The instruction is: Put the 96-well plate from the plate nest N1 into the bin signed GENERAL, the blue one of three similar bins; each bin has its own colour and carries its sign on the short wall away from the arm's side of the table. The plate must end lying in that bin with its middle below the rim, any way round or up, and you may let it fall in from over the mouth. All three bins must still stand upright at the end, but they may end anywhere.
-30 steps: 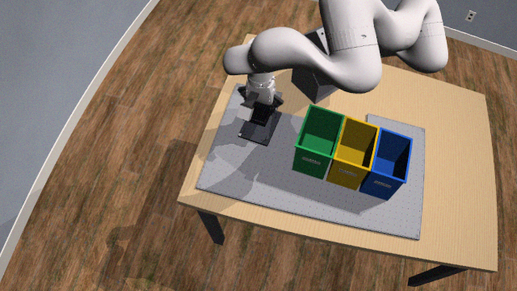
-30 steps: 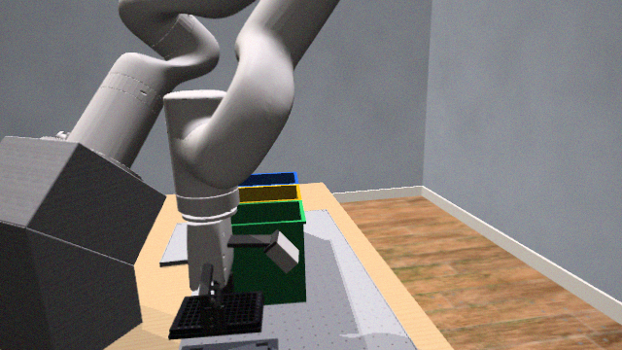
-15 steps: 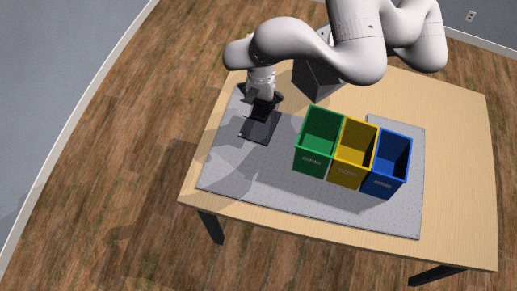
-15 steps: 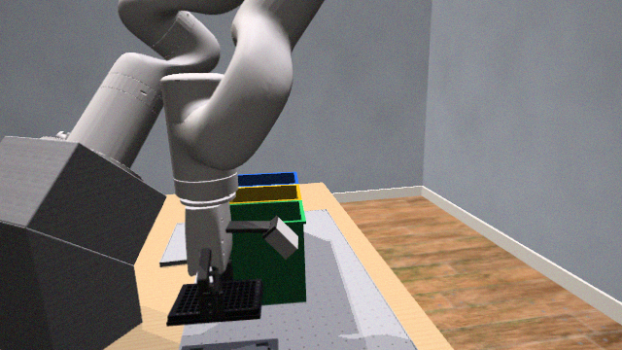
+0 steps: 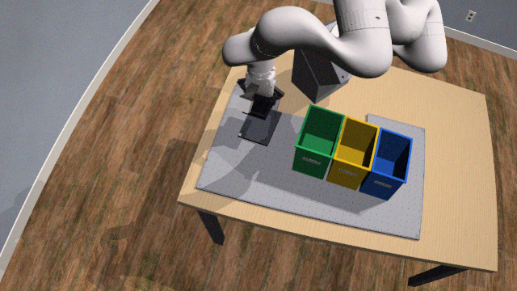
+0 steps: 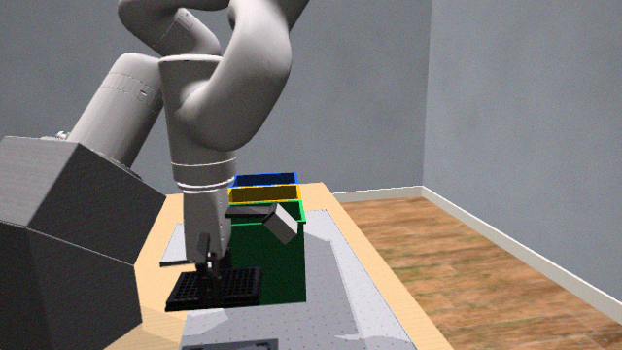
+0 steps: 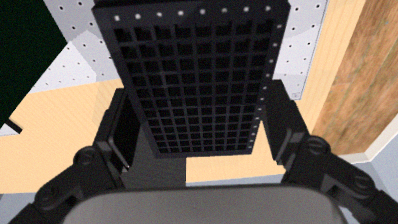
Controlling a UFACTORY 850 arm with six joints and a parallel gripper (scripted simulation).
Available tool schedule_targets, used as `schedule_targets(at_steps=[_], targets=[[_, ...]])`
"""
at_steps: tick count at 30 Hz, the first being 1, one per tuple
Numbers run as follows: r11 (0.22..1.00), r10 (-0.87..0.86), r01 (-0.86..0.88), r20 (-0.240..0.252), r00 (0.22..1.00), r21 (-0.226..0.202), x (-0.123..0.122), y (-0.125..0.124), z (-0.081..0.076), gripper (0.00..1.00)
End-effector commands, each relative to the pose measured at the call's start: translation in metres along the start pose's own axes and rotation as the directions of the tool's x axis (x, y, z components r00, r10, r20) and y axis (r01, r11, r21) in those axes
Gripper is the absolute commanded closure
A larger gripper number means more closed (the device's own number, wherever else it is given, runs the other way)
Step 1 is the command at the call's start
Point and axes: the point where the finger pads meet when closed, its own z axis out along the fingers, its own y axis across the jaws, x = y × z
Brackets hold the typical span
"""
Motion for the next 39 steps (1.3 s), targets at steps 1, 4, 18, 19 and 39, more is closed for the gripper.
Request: schedule_targets(at_steps=[1, 4, 18, 19, 39], targets=[[1.000, 0.000, 0.000, -0.001, 1.000, -0.001, 0.000, 0.001, -0.007, 1.00], [1.000, 0.000, 0.000, -0.001, 1.000, -0.001, 0.000, 0.001, -0.010, 1.00], [1.000, 0.000, 0.000, -0.001, 1.000, -0.001, 0.000, 0.001, -0.032, 1.00], [1.000, 0.000, 0.000, -0.001, 1.000, -0.001, 0.000, 0.001, -0.034, 1.00], [1.000, 0.000, 0.000, -0.001, 1.000, -0.001, 0.000, 0.001, -0.061, 1.00]])
